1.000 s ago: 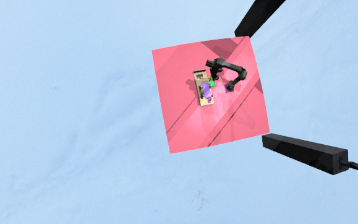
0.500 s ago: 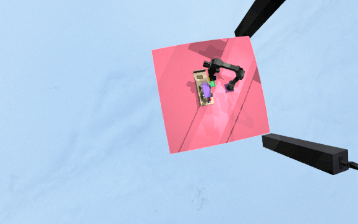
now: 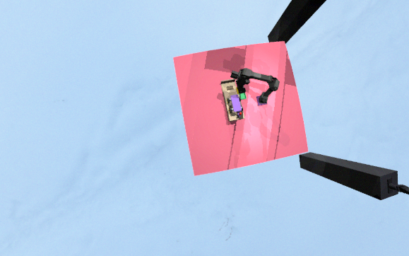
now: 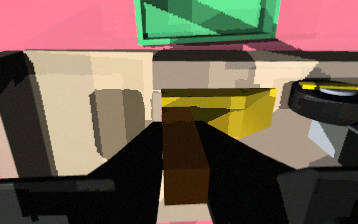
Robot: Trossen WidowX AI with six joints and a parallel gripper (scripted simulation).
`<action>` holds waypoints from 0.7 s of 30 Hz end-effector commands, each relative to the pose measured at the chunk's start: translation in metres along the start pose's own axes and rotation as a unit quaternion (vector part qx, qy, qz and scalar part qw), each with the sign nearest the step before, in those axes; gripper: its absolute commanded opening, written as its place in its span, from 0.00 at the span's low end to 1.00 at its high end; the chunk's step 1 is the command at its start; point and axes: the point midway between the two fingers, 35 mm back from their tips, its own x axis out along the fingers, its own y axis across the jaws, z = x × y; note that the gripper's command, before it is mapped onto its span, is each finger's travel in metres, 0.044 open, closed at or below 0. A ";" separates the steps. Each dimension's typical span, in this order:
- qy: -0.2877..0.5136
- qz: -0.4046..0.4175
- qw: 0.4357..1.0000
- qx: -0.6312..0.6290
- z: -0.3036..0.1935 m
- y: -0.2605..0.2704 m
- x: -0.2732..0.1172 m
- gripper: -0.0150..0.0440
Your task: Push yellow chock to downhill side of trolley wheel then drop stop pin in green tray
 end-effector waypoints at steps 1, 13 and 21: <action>0.002 -0.002 1.000 0.002 0.000 -0.001 0.011 0.25; 0.002 -0.002 1.000 0.002 -0.002 -0.002 0.039 0.25; 0.002 -0.002 1.000 0.002 -0.001 -0.005 0.039 0.25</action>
